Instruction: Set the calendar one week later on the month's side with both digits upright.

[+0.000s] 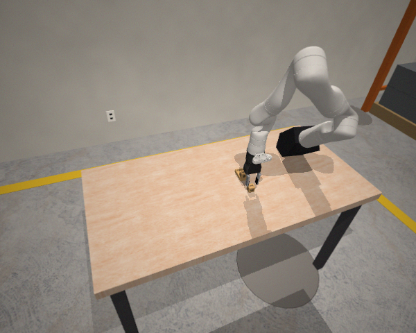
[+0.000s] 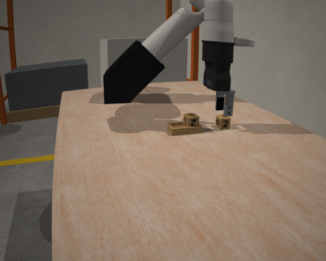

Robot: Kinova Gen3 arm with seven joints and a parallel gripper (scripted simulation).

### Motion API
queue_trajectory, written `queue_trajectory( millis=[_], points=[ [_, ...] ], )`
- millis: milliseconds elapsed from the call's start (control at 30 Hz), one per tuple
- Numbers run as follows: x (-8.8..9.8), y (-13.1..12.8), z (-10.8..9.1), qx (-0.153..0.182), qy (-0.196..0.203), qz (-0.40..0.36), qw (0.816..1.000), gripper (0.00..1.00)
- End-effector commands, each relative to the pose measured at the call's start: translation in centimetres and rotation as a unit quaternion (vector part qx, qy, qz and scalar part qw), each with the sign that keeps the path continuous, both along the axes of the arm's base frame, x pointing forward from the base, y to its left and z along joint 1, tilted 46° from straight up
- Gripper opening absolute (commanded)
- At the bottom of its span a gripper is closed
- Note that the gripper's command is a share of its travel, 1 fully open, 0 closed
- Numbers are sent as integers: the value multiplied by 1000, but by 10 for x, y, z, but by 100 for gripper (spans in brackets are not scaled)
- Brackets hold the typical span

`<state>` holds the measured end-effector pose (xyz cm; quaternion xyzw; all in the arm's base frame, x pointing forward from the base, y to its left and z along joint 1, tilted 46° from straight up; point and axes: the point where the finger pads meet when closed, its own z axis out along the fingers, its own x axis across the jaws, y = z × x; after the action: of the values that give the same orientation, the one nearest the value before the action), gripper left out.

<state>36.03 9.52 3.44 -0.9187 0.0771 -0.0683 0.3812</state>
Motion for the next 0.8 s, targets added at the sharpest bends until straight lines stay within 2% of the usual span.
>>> queue_trajectory(
  millis=[0, 767],
  points=[
    [-1, 1, -1, -3, -2, 4, 1000, 87],
    [1, 1, 0, -3, -3, 3, 1000, 87]
  ],
)
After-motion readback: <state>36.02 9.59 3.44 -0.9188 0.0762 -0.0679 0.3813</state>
